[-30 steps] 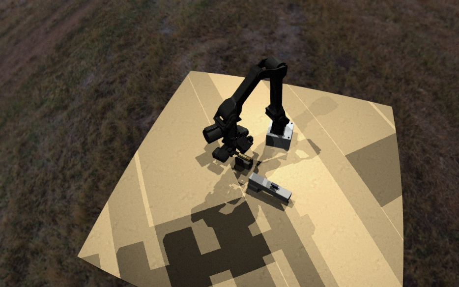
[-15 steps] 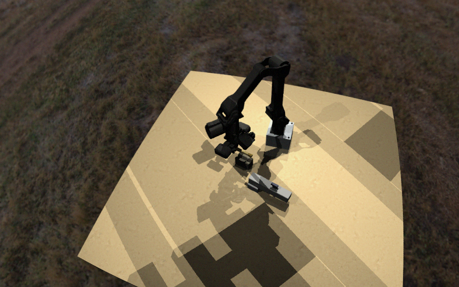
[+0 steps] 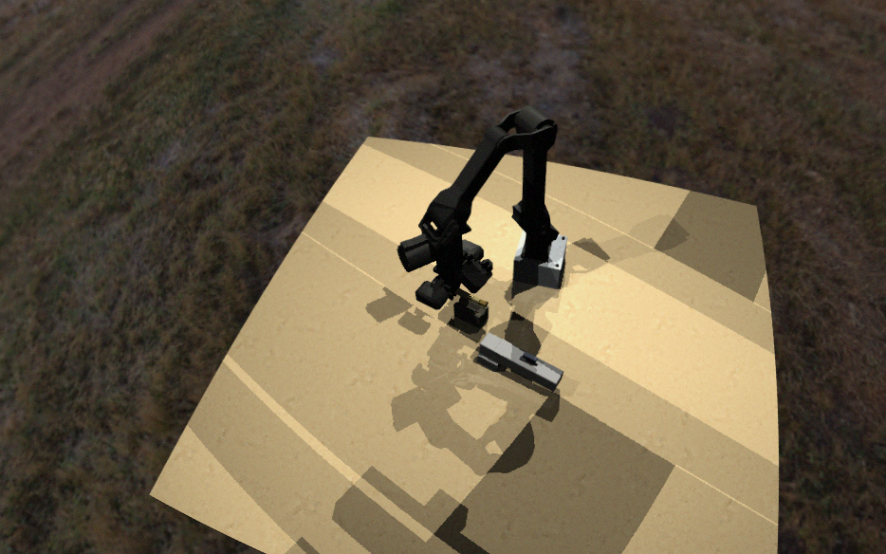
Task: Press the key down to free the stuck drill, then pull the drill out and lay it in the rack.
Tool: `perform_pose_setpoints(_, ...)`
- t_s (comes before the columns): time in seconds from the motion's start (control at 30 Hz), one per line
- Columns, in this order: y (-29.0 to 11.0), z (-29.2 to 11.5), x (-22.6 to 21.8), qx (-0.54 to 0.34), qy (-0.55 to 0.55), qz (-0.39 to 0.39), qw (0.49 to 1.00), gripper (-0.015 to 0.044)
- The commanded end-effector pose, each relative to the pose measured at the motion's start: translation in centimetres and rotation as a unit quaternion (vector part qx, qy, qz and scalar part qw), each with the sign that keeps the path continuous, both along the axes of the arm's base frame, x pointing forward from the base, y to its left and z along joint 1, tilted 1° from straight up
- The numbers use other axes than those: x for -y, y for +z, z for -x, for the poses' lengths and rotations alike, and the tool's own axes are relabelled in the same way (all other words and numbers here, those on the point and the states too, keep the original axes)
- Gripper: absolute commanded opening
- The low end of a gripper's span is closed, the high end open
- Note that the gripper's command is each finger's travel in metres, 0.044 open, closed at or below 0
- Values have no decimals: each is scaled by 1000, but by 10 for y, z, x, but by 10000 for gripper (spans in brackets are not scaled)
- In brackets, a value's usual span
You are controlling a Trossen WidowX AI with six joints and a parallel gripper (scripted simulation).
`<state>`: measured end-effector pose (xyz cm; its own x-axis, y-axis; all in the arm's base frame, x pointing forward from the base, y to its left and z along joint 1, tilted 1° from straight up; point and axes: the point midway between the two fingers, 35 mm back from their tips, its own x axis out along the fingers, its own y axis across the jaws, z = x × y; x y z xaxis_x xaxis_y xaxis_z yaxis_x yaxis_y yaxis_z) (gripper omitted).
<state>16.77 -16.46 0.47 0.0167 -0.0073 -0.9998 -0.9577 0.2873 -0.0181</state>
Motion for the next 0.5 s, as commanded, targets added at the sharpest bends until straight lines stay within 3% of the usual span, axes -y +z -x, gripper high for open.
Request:
perform_pose_setpoints(0.0, -8, 2, -1, -2, 2, 0, 1000, 0)
perform_pose_setpoints(0.47, -21, 0, 0, -2, 2, 0, 1000, 0)
